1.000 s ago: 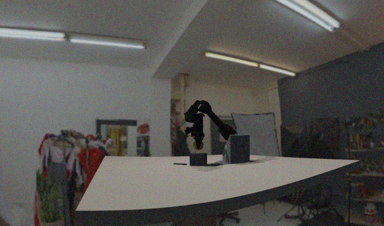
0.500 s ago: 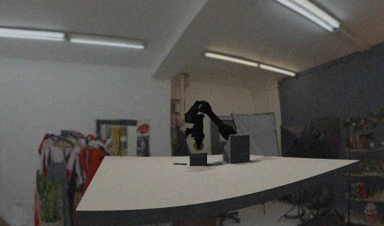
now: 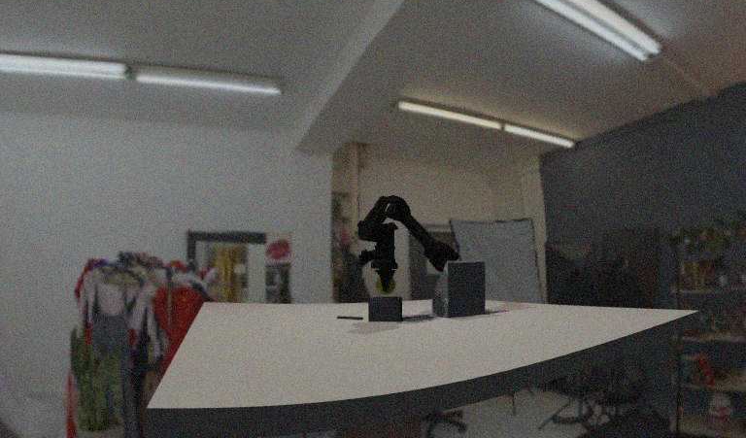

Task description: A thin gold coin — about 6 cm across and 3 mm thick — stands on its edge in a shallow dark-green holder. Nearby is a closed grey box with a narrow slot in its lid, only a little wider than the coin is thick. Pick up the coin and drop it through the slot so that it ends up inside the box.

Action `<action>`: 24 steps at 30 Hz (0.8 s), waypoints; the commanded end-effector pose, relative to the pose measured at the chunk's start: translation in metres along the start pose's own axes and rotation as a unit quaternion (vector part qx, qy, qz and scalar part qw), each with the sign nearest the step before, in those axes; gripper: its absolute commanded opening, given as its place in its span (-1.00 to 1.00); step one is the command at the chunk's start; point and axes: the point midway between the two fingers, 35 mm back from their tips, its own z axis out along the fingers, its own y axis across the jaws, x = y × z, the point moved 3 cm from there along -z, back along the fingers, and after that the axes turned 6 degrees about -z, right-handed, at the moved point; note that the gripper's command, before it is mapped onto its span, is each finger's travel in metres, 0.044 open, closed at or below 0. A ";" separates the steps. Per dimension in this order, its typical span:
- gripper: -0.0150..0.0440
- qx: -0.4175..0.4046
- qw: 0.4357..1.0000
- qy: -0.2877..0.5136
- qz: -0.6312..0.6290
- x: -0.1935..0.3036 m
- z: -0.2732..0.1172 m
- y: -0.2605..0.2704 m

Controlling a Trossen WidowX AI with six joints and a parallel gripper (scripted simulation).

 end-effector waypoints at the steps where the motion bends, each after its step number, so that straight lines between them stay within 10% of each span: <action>1: -0.49 0.003 1.000 0.000 -0.003 0.001 0.003 -0.001; 12: -0.49 0.003 1.000 0.000 -0.004 0.002 0.008 -0.001; 18: 0.04 0.000 1.000 0.000 -0.001 0.001 0.005 0.000; 24: 0.05 0.000 1.000 0.000 -0.001 0.001 0.005 0.000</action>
